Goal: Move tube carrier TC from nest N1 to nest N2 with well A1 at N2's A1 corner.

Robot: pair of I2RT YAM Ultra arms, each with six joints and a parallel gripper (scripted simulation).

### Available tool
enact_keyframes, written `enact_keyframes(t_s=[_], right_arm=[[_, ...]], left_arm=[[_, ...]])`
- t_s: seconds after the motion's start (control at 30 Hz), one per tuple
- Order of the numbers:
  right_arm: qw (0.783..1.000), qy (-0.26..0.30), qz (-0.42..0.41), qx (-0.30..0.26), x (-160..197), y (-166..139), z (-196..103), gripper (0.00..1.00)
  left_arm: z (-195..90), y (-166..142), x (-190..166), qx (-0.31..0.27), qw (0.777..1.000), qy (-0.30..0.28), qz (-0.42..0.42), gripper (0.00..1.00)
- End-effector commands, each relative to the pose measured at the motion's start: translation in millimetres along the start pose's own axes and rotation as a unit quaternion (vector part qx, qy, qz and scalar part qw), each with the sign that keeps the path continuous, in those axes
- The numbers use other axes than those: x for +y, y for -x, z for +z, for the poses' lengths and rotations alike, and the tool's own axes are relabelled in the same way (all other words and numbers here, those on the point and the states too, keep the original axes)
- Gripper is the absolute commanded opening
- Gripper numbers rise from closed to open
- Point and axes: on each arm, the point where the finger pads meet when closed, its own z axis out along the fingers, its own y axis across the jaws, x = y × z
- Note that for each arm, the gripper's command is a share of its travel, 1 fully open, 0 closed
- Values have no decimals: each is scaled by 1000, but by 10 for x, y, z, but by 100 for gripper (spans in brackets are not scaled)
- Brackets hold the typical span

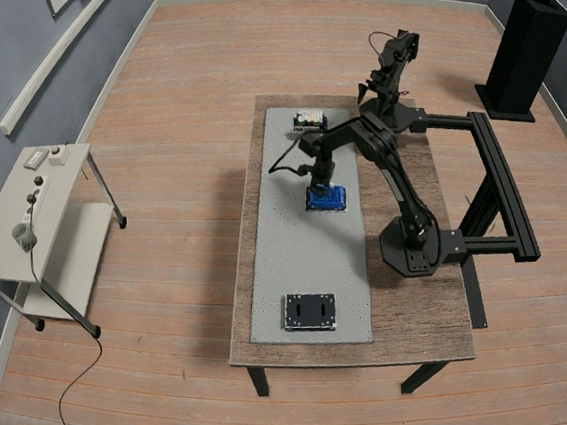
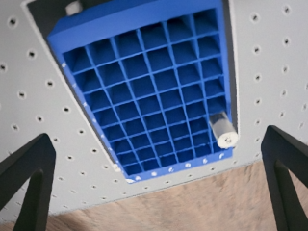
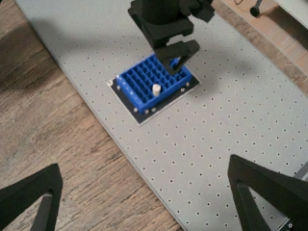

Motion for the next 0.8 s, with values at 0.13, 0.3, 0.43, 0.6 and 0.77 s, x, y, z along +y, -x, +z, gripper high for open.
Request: enact_keyframes(t_s=[0.13, 0.3, 0.43, 0.6, 0.77], right_arm=[[1000, -3, 4, -11, -19, 24, -19, 100], [1000, -3, 4, -11, -19, 24, -19, 100], [1000, -3, 4, -11, -19, 24, -19, 100], [1000, -3, 4, -11, -19, 24, -19, 100], [1000, -3, 4, -11, -19, 24, -19, 100]], left_arm=[[59, -158, -50, -3, 993, 56, -105, 100], [88, -193, -114, -3, 994, 52, -97, 100], [78, -173, -97, -4, 994, 51, -100, 100], [51, -160, -108, -6, 994, 49, -100, 100], [119, -85, -108, -7, 993, 48, -103, 100]])
